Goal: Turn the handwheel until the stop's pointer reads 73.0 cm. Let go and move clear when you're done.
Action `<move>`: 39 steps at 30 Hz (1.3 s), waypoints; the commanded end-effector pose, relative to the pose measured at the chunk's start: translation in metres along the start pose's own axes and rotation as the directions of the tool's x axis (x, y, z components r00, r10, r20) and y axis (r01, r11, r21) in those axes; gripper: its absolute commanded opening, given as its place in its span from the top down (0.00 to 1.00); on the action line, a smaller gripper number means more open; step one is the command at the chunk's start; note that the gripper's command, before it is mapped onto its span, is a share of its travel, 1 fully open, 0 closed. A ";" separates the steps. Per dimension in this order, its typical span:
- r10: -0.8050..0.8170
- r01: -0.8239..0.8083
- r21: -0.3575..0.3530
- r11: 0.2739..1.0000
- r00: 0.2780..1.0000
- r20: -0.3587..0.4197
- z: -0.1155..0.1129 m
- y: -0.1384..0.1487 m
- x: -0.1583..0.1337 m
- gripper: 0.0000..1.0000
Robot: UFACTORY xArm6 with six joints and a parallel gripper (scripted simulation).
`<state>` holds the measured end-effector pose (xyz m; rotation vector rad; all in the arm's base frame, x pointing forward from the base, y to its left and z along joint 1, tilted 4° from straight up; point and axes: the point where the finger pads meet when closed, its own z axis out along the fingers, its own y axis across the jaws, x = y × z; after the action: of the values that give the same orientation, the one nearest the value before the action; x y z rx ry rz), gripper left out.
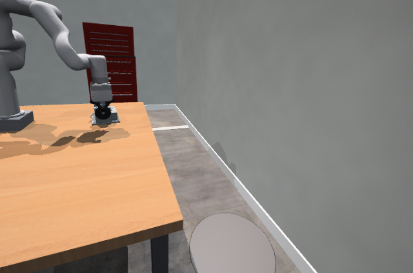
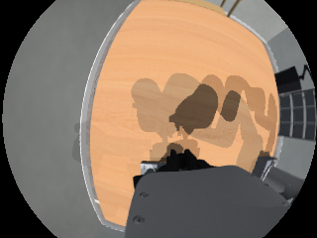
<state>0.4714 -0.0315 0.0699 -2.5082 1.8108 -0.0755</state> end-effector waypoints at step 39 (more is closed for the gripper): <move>0.000 0.000 -0.001 1.000 1.000 0.000 0.054 -0.004 0.000 0.94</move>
<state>0.4796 -0.0293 0.0157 -2.5110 1.8159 -0.0650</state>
